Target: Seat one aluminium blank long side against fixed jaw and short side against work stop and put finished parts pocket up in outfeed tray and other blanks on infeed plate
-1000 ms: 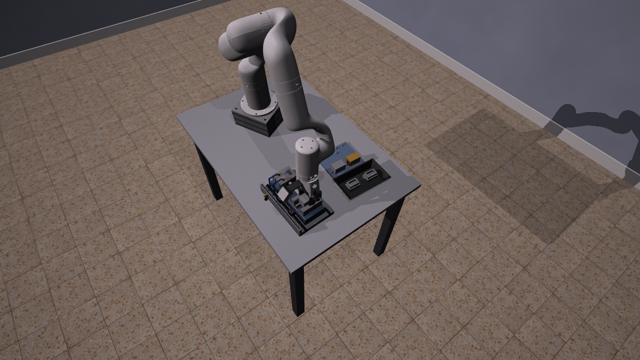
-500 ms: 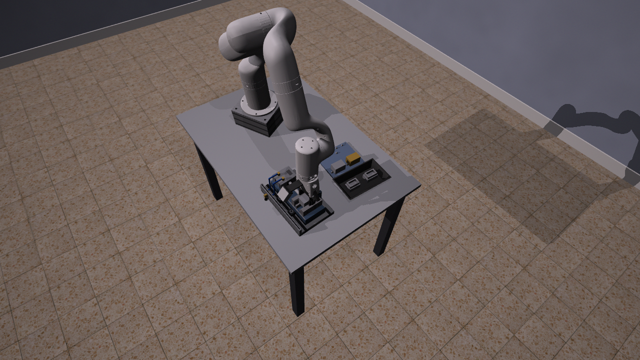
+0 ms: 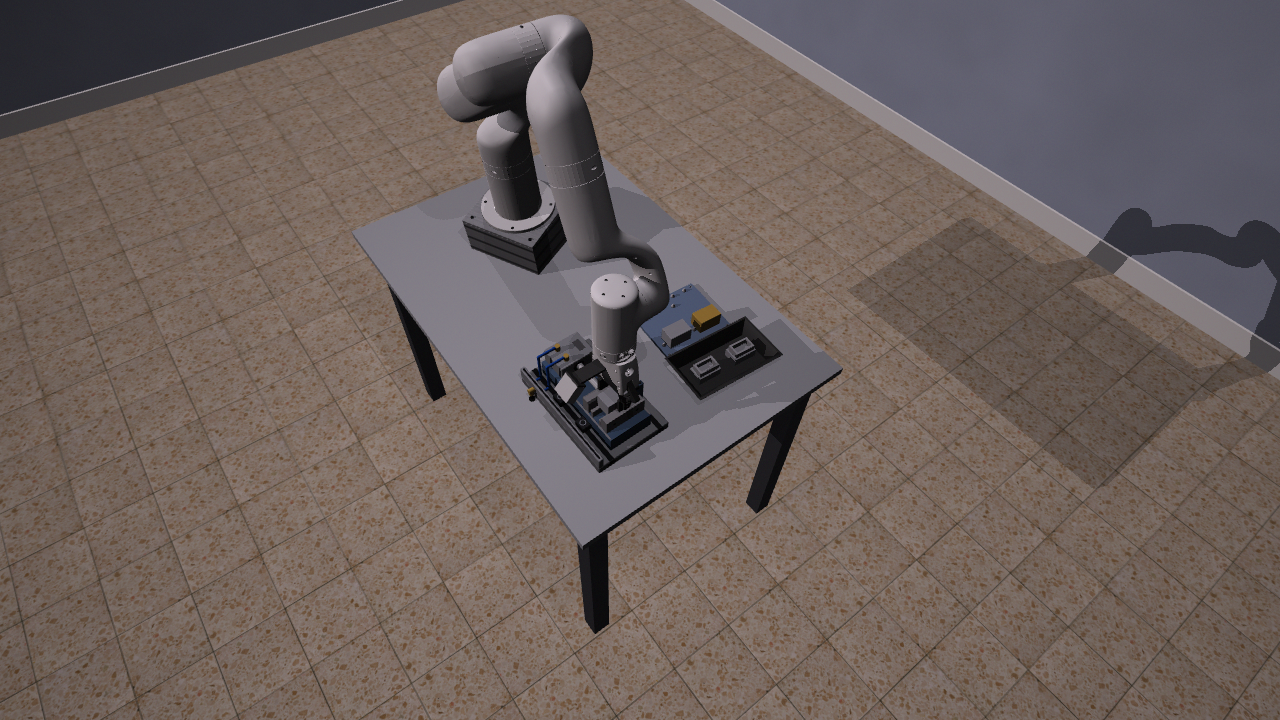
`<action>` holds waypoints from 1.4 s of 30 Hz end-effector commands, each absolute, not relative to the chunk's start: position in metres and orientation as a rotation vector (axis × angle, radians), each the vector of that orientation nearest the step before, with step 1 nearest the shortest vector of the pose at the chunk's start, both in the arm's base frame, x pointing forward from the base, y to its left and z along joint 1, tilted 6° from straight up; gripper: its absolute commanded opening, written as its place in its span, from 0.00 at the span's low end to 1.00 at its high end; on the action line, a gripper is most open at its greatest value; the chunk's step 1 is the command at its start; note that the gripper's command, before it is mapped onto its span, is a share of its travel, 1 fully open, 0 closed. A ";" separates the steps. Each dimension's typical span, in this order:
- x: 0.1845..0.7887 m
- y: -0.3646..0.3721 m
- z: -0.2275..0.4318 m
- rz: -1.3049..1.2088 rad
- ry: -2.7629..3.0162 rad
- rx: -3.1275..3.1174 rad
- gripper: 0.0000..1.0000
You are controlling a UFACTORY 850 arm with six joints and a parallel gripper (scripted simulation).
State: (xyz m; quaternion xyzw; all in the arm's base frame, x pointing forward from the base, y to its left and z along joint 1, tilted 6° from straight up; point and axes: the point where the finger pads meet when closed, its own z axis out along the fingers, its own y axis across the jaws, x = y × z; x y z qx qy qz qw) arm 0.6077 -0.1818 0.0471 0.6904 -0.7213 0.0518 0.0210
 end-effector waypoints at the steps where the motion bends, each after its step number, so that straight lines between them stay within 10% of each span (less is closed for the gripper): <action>1: 0.609 -0.182 0.049 0.164 -2.237 2.141 0.69; 42: 0.605 -0.174 0.126 0.164 -2.237 2.141 0.69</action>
